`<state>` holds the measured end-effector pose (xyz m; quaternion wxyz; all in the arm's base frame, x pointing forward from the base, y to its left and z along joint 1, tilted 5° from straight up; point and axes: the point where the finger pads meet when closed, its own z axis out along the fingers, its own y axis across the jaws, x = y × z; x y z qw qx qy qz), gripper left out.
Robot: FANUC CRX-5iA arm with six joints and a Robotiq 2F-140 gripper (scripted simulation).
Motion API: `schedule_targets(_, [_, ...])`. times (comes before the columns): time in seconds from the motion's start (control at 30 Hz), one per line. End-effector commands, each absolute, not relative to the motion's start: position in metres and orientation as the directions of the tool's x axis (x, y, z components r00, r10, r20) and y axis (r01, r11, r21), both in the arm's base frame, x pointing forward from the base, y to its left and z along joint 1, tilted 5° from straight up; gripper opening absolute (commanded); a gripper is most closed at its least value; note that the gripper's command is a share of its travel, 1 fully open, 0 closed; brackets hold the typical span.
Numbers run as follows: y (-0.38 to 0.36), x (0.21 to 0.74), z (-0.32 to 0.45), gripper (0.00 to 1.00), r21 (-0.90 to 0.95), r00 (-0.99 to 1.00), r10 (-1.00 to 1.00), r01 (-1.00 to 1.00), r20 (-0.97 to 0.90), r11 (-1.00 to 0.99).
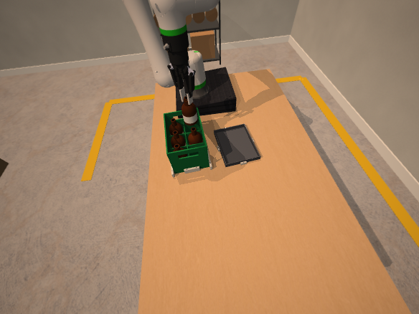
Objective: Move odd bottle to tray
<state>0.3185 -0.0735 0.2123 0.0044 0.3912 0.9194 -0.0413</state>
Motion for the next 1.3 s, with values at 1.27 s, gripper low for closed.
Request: schedule_targets(1.27, [-0.072,0.319,0.234,0.1,-0.072,-0.694,0.719,0.72,-0.042,0.691])
